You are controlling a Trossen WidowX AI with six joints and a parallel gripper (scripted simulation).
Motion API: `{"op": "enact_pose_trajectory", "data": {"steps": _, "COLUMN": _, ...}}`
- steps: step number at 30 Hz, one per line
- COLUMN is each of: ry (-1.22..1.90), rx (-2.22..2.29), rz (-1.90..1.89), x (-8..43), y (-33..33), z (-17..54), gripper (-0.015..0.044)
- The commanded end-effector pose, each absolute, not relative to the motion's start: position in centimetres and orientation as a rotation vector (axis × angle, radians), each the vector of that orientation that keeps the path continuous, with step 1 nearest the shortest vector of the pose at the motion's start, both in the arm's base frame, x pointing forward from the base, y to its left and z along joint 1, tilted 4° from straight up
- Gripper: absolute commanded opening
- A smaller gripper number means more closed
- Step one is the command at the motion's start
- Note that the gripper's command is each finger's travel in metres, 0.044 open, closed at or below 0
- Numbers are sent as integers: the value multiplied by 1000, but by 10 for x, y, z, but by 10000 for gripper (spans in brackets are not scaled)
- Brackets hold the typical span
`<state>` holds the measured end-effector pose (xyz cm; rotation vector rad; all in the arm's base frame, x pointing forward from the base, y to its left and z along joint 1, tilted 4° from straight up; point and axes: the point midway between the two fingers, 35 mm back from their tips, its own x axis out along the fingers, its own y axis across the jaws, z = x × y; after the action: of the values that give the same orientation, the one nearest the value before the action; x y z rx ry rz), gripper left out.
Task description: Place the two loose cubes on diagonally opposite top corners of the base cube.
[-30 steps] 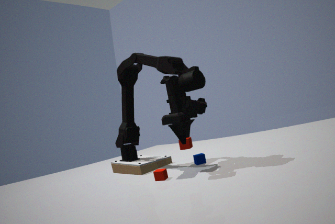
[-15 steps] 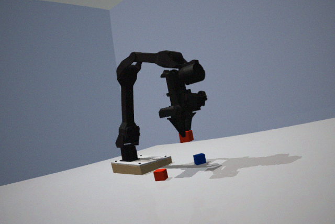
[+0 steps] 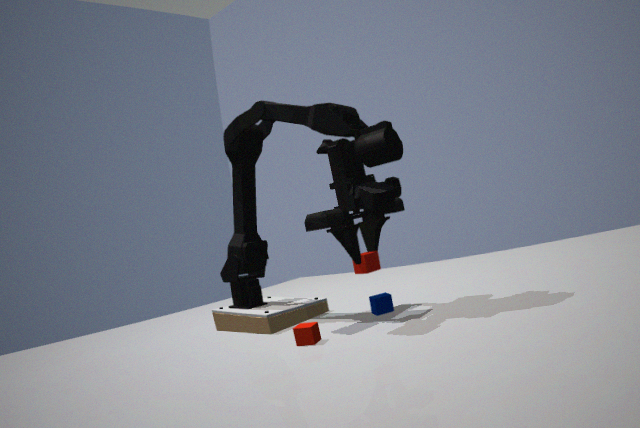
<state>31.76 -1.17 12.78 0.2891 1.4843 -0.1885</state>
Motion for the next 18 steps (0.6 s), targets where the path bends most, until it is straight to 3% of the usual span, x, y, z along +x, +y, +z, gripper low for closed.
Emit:
{"op": "enact_pose_trajectory", "data": {"steps": 1, "ry": 1483, "rx": 357, "rz": -256, "x": 316, "y": -5, "z": 124, "gripper": 105}}
{"op": "enact_pose_trajectory", "data": {"steps": 18, "ry": 1414, "rx": 741, "rz": -612, "x": 310, "y": 30, "z": 114, "gripper": 105}}
